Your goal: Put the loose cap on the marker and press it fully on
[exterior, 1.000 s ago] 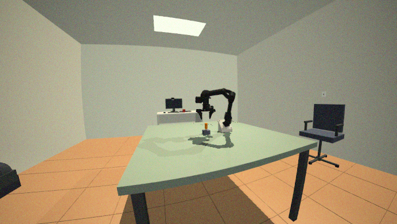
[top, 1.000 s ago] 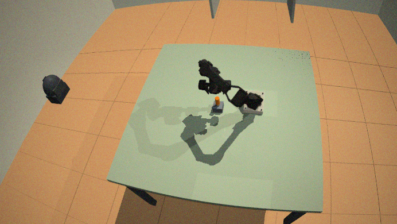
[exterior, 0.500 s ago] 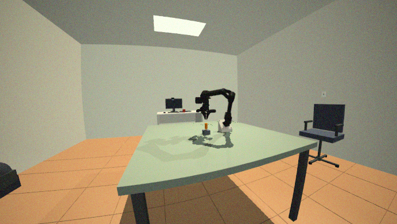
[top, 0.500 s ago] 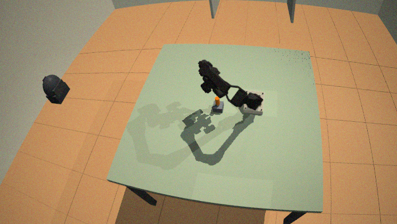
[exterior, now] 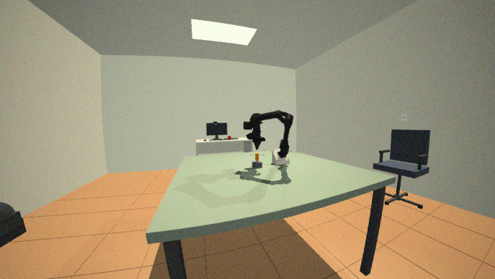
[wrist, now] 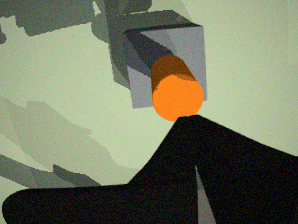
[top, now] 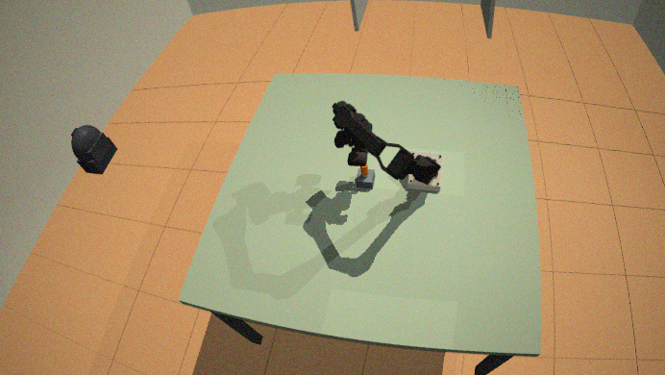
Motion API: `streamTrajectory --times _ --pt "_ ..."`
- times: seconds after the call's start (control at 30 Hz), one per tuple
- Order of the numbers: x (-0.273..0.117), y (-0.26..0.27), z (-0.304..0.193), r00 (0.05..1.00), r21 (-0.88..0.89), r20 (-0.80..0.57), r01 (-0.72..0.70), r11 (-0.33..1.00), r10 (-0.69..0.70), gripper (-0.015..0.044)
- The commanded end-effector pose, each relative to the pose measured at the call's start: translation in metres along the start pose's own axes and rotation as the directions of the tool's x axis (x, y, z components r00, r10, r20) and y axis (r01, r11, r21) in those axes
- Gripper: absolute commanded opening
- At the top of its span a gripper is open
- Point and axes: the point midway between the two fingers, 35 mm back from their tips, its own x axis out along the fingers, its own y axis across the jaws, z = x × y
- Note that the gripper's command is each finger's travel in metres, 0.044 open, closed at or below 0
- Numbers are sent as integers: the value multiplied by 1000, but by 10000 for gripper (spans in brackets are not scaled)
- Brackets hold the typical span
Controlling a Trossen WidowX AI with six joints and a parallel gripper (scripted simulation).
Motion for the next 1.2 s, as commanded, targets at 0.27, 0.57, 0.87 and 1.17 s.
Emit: streamTrajectory --times 0.27,0.57,0.87,1.17 --pt "10 0 0 1000 23 3 -4 1000 4 0" --pt "24 1 0 1000 23 3 -4 1000 4 0" --pt "37 1 0 1000 23 4 -5 1000 5 0" --pt "37 0 2 1000 17 7 2 1000 -2 0"
